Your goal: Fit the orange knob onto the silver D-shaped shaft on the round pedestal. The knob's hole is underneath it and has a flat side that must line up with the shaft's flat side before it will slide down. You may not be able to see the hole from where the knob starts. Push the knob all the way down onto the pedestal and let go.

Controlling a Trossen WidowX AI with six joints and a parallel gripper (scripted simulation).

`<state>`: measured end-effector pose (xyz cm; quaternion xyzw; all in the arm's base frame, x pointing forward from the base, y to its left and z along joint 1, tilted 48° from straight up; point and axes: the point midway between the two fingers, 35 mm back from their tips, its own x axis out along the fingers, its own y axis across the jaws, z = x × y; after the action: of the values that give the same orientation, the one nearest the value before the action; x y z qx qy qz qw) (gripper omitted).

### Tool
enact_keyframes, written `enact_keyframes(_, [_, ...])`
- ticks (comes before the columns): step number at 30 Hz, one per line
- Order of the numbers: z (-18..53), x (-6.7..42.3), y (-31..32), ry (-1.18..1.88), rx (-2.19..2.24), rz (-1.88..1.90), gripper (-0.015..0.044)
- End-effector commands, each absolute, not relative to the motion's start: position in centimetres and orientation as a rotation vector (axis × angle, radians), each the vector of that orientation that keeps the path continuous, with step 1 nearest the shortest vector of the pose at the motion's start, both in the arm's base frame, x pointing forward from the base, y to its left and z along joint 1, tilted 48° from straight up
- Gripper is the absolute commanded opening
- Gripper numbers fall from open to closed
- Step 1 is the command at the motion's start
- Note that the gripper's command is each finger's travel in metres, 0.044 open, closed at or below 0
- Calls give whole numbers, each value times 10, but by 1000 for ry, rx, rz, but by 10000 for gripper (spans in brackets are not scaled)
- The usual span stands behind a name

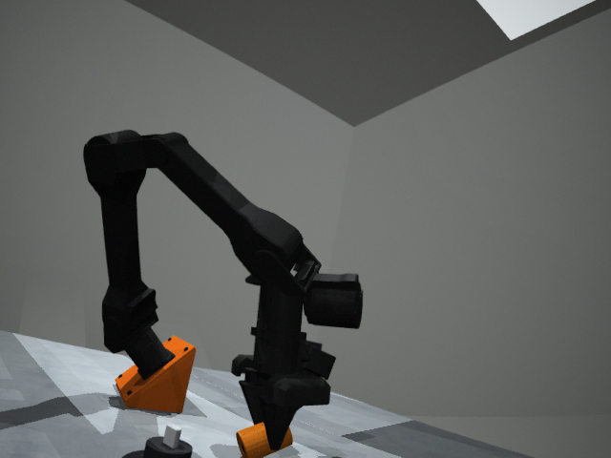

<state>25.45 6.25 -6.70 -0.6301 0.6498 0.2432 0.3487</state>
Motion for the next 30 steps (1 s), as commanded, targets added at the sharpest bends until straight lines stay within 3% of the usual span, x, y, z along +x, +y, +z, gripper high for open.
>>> enact_keyframes(1, [-64,253,60,1637,-1592,686,179])
enact_keyframes(30, [-40,248,37,1269,-1285,993,179])
